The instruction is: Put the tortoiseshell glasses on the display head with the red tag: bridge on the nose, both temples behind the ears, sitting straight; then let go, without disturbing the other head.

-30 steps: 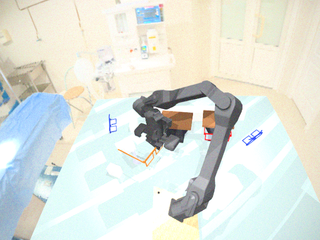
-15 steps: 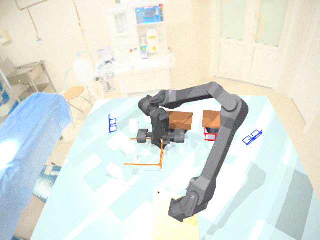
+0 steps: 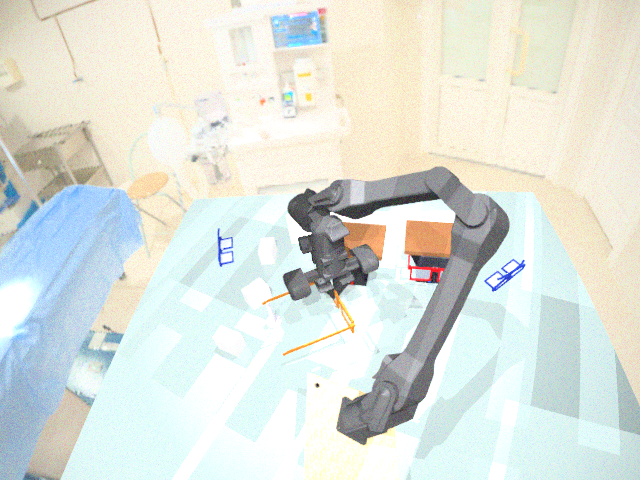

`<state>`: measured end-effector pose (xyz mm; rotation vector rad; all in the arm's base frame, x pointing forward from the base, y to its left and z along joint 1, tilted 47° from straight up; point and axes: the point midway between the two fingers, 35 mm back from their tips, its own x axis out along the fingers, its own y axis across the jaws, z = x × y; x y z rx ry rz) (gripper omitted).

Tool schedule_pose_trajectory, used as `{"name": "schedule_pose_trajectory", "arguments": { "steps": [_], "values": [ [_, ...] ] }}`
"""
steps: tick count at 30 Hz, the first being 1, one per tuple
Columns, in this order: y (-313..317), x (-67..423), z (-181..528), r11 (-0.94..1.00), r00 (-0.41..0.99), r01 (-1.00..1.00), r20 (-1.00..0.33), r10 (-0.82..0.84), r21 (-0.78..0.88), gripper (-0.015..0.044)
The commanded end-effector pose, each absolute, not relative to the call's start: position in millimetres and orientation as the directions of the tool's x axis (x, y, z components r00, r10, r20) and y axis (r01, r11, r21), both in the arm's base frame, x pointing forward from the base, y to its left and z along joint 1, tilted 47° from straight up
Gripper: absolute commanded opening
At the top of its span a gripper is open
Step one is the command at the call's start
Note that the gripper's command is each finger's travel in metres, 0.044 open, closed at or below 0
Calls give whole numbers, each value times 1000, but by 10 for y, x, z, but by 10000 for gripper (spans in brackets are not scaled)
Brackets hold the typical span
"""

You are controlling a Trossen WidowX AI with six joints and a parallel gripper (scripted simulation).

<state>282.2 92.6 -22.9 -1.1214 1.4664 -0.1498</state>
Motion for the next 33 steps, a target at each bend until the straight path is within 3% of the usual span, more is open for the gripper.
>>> {"name": "schedule_pose_trajectory", "arguments": {
  "steps": [1,18,33],
  "values": [
    [886,2824,-177,455,194,-630,-695,-693,-630,0],
    [735,2825,-28,100,194,-928,-694,-694,-360,0],
    [599,2814,96,-239,194,-970,-692,-695,-32,0]
  ]
}}
